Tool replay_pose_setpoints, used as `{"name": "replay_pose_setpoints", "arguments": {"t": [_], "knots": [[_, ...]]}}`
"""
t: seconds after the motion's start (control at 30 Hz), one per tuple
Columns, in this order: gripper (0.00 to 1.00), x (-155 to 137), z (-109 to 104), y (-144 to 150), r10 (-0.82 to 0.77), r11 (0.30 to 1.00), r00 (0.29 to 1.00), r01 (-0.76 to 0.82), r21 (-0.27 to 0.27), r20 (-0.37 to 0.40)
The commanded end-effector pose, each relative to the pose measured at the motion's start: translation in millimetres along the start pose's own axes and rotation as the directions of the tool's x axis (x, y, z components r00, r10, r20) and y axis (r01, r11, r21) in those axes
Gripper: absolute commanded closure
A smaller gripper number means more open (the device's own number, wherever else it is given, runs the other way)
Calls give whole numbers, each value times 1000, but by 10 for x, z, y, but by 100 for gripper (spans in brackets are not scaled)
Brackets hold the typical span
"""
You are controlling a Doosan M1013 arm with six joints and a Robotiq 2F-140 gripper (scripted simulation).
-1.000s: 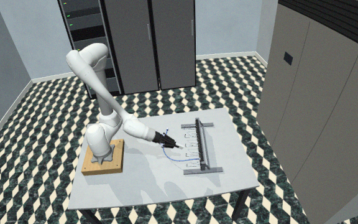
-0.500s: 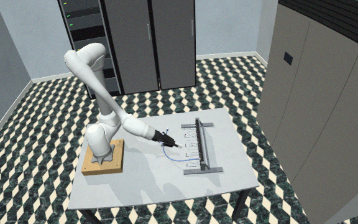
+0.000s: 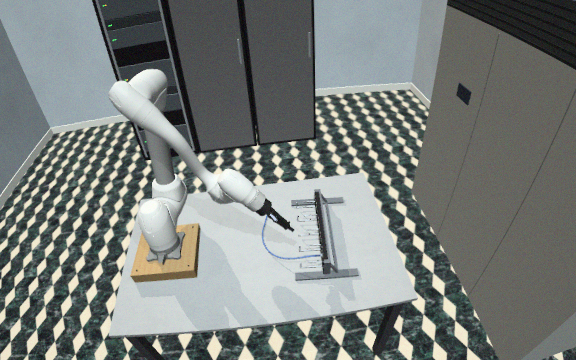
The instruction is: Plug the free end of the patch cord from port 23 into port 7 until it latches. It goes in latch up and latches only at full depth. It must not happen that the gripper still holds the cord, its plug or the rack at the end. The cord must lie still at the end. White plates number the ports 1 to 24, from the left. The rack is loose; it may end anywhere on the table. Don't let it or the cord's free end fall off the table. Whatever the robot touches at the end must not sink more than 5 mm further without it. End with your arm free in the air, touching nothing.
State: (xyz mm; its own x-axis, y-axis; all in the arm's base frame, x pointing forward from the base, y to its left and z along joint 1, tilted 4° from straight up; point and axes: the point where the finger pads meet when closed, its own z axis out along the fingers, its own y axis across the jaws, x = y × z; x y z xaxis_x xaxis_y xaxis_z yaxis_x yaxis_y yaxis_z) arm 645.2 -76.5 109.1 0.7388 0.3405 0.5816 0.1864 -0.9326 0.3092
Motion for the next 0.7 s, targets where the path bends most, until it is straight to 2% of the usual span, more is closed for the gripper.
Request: {"name": "replay_pose_setpoints", "arguments": {"t": [0.0,0.27,0.37,0.4,0.67], "knots": [[100,45,72,-317,-129,991,987,125,44,98],[100,81,68,-782,-286,955,943,265,133,170],[100,84,64,-829,-300,950,938,277,143,175],[100,89,50,-955,-338,936,923,308,171,186],[100,100,-4,-1291,-433,891,878,381,248,205]]}}
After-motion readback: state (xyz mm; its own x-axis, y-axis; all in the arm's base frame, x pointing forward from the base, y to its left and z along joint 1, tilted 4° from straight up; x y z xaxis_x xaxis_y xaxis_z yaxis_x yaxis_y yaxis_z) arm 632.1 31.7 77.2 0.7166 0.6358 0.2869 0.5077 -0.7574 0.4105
